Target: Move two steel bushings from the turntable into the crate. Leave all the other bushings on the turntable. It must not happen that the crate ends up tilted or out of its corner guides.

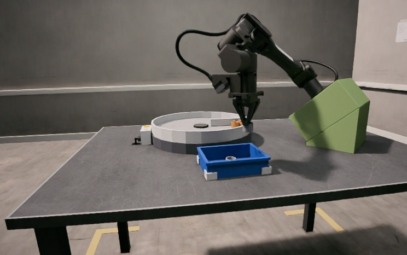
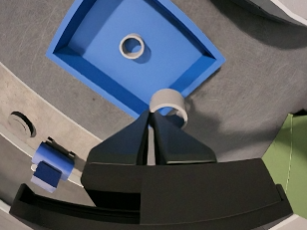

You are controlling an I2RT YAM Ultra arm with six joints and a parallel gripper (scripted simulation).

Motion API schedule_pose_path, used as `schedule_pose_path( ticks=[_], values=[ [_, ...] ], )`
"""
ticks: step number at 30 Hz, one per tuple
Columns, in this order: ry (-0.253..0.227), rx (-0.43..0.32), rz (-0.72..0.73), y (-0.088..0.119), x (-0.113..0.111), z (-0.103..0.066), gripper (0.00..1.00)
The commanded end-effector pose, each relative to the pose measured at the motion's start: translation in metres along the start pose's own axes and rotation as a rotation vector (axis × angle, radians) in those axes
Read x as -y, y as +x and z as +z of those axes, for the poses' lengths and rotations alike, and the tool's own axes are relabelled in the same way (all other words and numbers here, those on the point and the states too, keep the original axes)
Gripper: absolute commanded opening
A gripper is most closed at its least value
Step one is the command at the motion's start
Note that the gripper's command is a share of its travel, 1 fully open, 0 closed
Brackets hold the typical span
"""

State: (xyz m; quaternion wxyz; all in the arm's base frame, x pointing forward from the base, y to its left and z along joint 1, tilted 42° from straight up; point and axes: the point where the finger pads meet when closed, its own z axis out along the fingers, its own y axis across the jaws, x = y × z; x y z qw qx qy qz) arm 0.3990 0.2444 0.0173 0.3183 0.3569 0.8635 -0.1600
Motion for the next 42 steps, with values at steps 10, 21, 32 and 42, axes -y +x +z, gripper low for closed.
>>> schedule_pose_path(
  ticks=[10,21,32,42],
  values=[
    [0.012,0.010,-0.030,0.006,0.004,0.038,0.00],
    [-0.052,0.013,0.001,-0.004,-0.012,0.039,0.00],
    [-0.034,0.011,-0.013,0.002,-0.009,0.045,0.00],
    [-0.033,0.011,-0.014,0.002,-0.009,0.045,0.00]
  ],
)
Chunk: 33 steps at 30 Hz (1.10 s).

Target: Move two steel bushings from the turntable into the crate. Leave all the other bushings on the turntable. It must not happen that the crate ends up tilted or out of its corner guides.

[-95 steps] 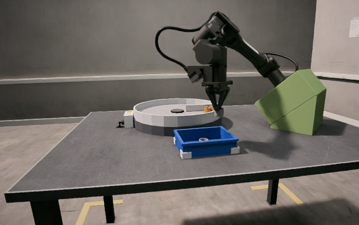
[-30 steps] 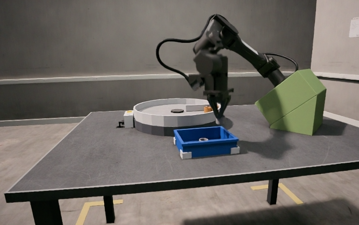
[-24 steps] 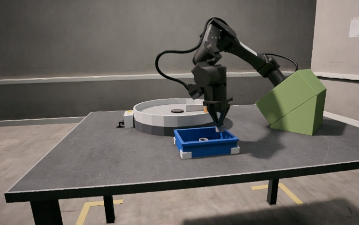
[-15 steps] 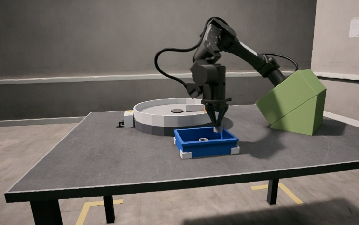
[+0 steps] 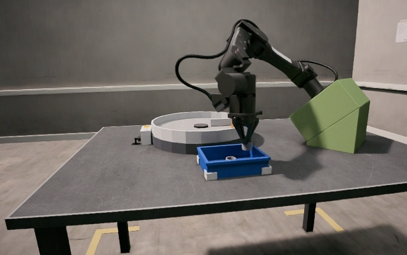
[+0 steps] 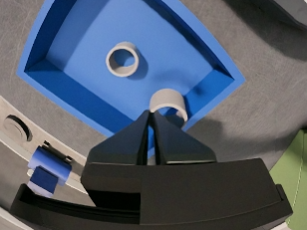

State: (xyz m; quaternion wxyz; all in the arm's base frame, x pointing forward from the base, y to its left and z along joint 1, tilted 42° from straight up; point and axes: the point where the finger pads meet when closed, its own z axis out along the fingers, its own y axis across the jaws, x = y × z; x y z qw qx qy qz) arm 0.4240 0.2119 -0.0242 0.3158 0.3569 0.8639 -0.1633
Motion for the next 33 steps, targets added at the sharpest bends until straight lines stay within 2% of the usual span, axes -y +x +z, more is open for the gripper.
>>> schedule_pose_path(
  ticks=[1,14,17,22,33],
  values=[
    [-0.040,0.013,-0.011,0.0045,-0.0110,-0.0132,0.00],
    [-0.039,0.013,-0.011,0.0050,-0.0120,-0.0127,0.00],
    [-0.021,0.012,-0.025,0.0081,-0.0092,-0.0098,0.00],
    [-0.039,0.013,-0.007,0.0012,-0.0128,-0.0178,0.00],
    [-0.039,0.013,-0.007,0.0012,-0.0128,-0.0179,0.00]
  ],
)
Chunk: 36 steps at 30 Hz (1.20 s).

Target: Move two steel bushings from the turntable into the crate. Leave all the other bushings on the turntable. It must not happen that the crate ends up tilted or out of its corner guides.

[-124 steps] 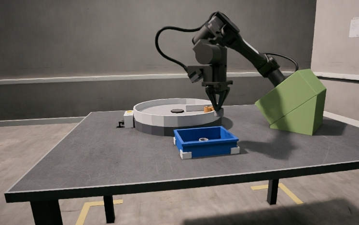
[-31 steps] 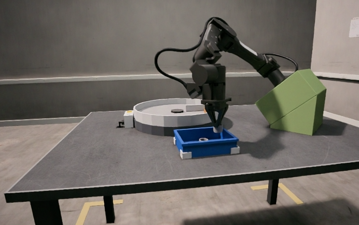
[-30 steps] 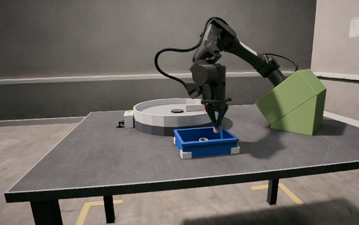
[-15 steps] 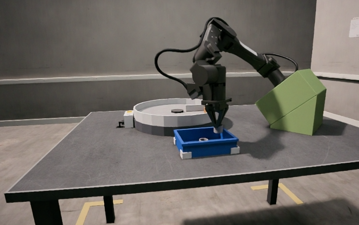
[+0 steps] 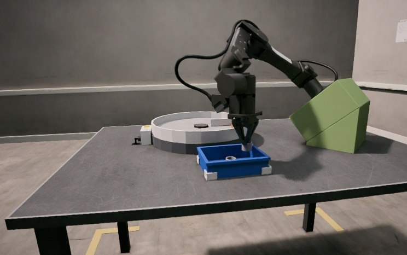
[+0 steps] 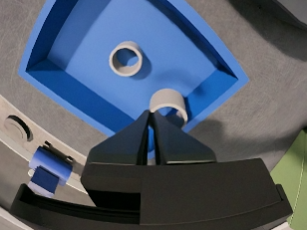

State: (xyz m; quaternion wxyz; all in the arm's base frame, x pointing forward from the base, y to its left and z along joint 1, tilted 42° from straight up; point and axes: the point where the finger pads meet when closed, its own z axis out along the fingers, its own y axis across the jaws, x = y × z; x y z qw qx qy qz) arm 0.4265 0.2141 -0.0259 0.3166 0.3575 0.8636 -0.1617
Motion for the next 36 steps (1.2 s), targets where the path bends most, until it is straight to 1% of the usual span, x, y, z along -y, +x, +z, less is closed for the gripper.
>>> schedule_pose_path(
  ticks=[1,28,31,33,34,36],
  values=[
    [-0.036,0.013,-0.010,0.000,-0.009,-0.019,0.00],
    [-0.035,0.013,-0.012,0.001,-0.009,-0.018,0.00],
    [-0.025,0.012,-0.026,0.005,-0.006,-0.013,0.00],
    [-0.022,0.012,-0.029,0.009,-0.004,-0.006,0.00],
    [-0.011,0.012,-0.039,0.013,-0.001,-0.002,0.00],
    [-0.006,0.011,-0.044,0.014,0.000,0.002,0.00]
  ],
)
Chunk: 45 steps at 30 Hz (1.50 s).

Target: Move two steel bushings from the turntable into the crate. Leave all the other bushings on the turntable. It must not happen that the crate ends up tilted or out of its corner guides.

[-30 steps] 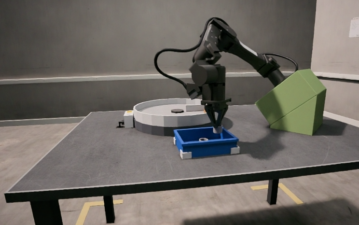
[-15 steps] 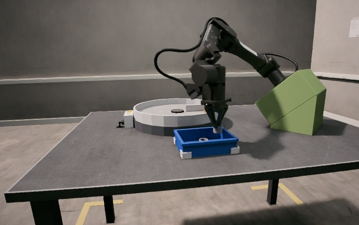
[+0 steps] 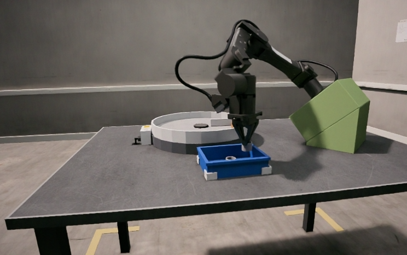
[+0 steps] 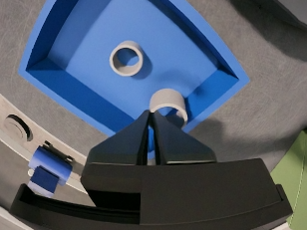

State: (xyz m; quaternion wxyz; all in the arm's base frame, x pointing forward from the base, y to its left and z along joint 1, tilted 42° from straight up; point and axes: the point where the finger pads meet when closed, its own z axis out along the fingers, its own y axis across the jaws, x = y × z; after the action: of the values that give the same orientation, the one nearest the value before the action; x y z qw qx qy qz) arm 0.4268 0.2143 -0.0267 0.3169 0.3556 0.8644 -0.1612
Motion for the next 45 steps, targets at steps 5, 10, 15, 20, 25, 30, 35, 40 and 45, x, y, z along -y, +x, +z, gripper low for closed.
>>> schedule_pose_path(
  ticks=[5,10,15,20,25,30,35,40,45],
  values=[
    [0.006,0.010,-0.022,0.005,0.003,0.013,0.00],
    [-0.023,0.012,-0.023,0.007,-0.004,0.007,0.00],
    [0.010,0.006,-0.026,0.008,0.004,0.030,0.00],
    [-0.018,0.009,-0.018,0.004,-0.002,0.025,0.00],
    [-0.009,0.007,-0.030,0.010,0.000,0.033,0.00],
    [-0.001,0.006,-0.029,0.009,0.002,0.037,0.00],
    [-0.024,0.009,-0.010,0.004,-0.005,0.030,0.00],
    [-0.020,0.008,-0.013,0.004,-0.004,0.030,0.00],
    [-0.020,0.008,-0.013,0.004,-0.004,0.030,0.00]
  ],
)
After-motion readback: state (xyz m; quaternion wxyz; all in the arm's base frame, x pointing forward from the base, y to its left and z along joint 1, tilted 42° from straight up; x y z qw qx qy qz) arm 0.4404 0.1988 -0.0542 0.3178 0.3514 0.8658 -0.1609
